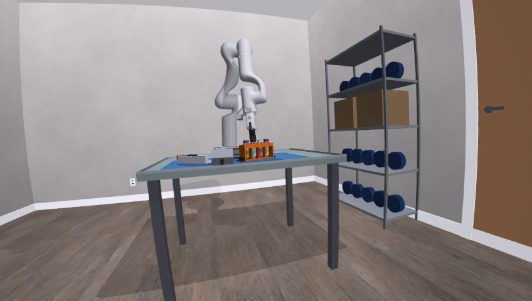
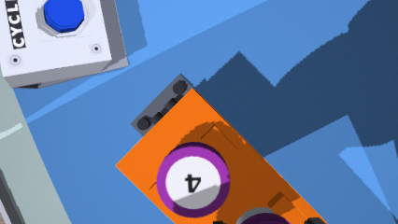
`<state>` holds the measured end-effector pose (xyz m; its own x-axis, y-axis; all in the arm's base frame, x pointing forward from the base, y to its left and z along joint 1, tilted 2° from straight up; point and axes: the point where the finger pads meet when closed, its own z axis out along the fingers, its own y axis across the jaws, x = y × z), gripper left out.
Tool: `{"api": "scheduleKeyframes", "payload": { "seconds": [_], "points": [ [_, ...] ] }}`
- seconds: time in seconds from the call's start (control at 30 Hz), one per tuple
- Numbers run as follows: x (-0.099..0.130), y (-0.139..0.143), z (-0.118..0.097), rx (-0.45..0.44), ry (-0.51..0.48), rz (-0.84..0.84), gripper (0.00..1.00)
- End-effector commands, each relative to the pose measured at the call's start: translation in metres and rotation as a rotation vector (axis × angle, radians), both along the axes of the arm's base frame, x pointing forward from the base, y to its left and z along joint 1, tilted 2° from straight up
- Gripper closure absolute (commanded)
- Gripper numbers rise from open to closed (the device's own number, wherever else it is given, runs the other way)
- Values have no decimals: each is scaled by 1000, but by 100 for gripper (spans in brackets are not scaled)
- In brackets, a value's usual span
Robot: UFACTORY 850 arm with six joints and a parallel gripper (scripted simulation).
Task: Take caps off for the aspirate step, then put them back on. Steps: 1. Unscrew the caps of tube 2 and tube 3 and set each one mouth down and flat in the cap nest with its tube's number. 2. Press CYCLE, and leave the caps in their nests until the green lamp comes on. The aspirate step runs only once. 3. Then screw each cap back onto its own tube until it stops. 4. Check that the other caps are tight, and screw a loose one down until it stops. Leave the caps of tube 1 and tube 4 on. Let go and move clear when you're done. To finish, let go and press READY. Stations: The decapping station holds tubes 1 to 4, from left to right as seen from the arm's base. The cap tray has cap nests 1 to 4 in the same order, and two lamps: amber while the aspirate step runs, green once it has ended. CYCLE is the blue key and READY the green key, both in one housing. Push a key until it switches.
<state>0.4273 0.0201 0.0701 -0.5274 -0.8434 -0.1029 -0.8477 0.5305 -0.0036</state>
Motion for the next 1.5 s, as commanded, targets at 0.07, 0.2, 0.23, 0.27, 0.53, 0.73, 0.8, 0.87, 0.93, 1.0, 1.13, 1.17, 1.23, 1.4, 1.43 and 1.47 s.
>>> {"api": "scheduleKeyframes", "payload": {
  "seconds": [0.07,0.2,0.23,0.27,0.53,0.73,0.8,0.87,0.93,1.0,1.13,1.17,1.23,1.4,1.43,1.47],
  "points": [
    [1,0,1,-48,46,-14,100],
    [1,0,1,-48,46,-14,100],
    [1,0,1,-48,46,-14,100],
    [1,0,1,-48,46,-14,100],
    [1,0,1,-48,46,-14,100],
    [1,0,1,-57,30,235,100],
    [1,0,1,-58,27,285,100],
    [1,0,1,-62,21,385,100],
    [1,0,1,-65,14,484,100],
    [1,0,1,-68,8,584,100],
    [1,0,1,-74,-6,784,100],
    [1,0,1,-75,-9,833,100],
    [1,0,1,-78,-16,933,100],
    [1,0,1,-82,-26,1083,100],
    [1,0,1,-84,-30,1133,100],
    [1,0,1,-85,-33,1183,100]
  ]
}}
